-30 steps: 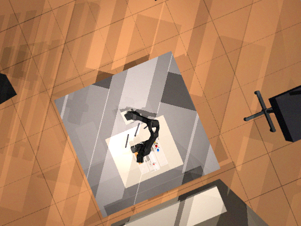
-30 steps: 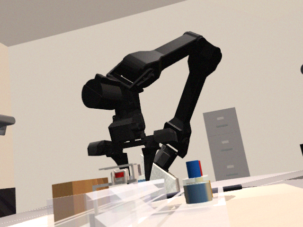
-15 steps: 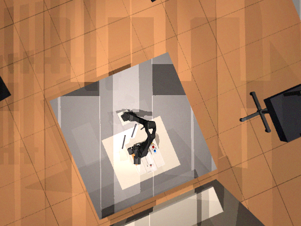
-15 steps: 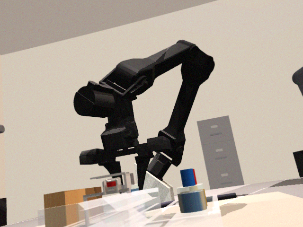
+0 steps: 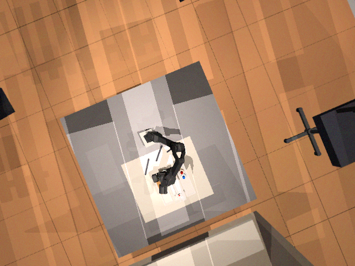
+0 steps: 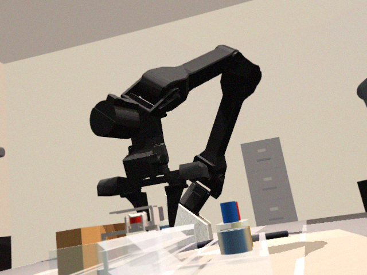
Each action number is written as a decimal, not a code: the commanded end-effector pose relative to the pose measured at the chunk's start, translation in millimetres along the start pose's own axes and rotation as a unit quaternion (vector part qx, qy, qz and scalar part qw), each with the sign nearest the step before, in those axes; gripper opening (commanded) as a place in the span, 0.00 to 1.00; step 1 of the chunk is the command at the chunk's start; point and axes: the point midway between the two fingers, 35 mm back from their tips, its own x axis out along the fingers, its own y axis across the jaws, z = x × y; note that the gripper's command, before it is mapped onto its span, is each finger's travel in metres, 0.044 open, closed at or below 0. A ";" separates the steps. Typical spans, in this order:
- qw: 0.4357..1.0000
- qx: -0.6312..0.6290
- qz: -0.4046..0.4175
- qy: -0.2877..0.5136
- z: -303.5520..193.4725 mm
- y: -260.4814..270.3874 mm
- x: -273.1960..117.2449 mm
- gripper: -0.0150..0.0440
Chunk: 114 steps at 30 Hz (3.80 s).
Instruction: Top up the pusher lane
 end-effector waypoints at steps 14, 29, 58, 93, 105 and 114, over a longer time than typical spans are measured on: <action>1.000 -0.006 -0.001 -0.013 15.3 1.4 -5.6 0.25; 1.000 -0.007 -0.001 -0.013 21.5 1.8 -7.4 0.25; 1.000 -0.007 -0.001 -0.013 27.8 2.3 -8.3 0.25; 1.000 -0.007 -0.001 -0.013 28.1 2.3 -7.0 0.25; 1.000 -0.007 -0.001 -0.013 29.7 2.4 -7.1 0.25; 1.000 -0.007 -0.001 -0.013 30.9 2.4 -7.1 0.25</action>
